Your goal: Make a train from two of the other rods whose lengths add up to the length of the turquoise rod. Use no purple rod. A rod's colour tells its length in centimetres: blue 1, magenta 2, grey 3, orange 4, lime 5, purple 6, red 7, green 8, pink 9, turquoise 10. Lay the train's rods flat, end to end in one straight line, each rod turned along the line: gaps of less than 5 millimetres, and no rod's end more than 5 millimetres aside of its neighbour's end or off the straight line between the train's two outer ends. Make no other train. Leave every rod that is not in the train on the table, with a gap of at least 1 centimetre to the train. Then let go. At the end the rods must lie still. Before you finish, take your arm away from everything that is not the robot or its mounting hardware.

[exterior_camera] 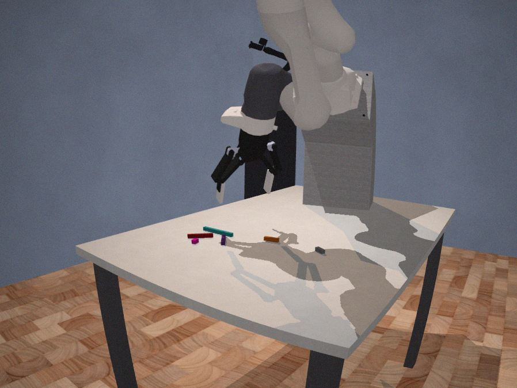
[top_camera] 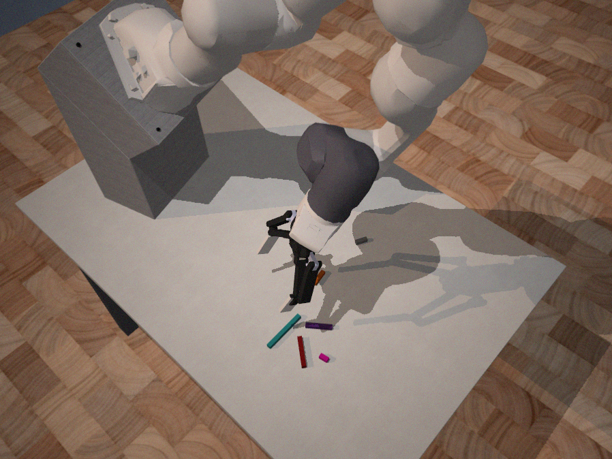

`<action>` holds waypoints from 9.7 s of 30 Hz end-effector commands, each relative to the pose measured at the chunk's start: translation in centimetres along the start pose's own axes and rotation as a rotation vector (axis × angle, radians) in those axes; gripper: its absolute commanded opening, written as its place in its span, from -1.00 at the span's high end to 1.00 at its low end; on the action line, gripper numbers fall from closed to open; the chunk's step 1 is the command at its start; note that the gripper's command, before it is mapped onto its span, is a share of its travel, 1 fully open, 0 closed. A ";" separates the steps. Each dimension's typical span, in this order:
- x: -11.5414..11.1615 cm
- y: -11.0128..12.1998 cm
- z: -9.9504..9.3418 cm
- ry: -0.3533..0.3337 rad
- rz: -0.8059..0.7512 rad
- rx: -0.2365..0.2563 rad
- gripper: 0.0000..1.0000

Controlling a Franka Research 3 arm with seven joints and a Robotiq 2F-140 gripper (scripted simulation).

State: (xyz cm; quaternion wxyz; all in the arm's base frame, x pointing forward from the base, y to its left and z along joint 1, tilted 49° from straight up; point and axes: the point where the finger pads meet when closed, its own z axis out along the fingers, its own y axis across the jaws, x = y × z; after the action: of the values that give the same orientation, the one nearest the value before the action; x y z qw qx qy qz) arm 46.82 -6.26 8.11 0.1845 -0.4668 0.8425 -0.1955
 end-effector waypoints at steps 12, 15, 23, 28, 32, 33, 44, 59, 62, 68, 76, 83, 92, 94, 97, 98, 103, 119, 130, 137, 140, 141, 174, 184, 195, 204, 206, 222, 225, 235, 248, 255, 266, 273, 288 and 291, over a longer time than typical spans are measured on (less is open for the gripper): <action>-1.4 -0.9 -0.2 0.018 -0.344 0.040 -1.00; -2.0 -1.0 -0.3 0.013 -0.429 0.053 -1.00; -3.1 -1.2 -0.4 0.004 -0.577 0.079 -1.00; -3.8 -1.2 -0.5 -0.001 -0.650 0.092 -1.00; -4.5 -1.2 -0.7 -0.008 -0.735 0.109 -1.00; -4.7 -1.2 -0.7 -0.010 -0.754 0.113 -1.00; -6.8 -1.0 -1.1 -0.030 -0.965 0.158 -1.00; -10.2 -0.2 -2.0 -0.066 -1.257 0.234 -1.00; -10.7 0.0 -2.1 -0.071 -1.299 0.246 -1.00; -12.4 0.7 -2.7 -0.091 -1.434 0.290 -1.00; -14.6 1.8 -3.5 -0.118 -1.602 0.350 -1.00; -16.4 2.9 -4.3 -0.143 -1.738 0.407 -1.00; -19.0 4.8 -5.6 -0.180 -1.923 0.498 -1.00; -19.5 5.2 -5.9 -0.188 -1.960 0.518 -1.00; -19.6 5.3 -6.0 -0.189 -1.966 0.522 -1.00; -19.6 5.3 -6.0 -0.189 -1.967 0.522 -1.00; -19.6 5.3 -6.0 -0.189 -1.967 0.522 -1.00; -19.6 5.3 -6.0 -0.189 -1.967 0.522 -1.00; -19.6 5.3 -6.0 -0.189 -1.967 0.522 -1.00; -19.6 5.3 -6.0 -0.189 -1.967 0.522 -1.00; -19.6 5.3 -6.0 -0.189 -1.967 0.522 -1.00; -19.6 5.3 -6.0 -0.189 -1.967 0.522 -1.00; -19.6 5.3 -6.0 -0.189 -1.967 0.522 -1.00; -19.6 5.3 -6.0 -0.189 -1.967 0.522 -1.00; -20.8 6.2 -6.3 -0.222 -2.012 0.538 -1.00; -25.7 11.3 -8.4 -0.387 -2.269 0.618 -1.00; -26.4 12.4 -8.9 -0.416 -2.325 0.633 -1.00; -28.3 19.9 -11.4 -0.574 -2.762 0.722 -1.00; -28.0 21.0 -11.7 -0.589 -2.849 0.736 -1.00; -26.6 23.5 -12.0 -0.599 -3.125 0.771 -1.00; -23.8 24.1 -11.4 -0.505 -3.504 0.802 -1.00; -22.6 23.3 -10.9 -0.407 -3.684 0.812 -1.00; -21.3 21.0 -10.0 -0.186 -3.935 0.821 -1.00; -20.8 18.5 -9.4 0.043 -4.103 0.823 -1.00; -21.5 12.5 -9.2 0.680 -4.341 0.817 -1.00; -22.0 11.1 -9.3 0.851 -4.368 0.814 -1.00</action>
State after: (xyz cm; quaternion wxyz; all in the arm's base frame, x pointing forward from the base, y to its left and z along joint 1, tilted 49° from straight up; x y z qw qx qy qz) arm 44.14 20.29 12.84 0.2724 0.3121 0.8964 0.1578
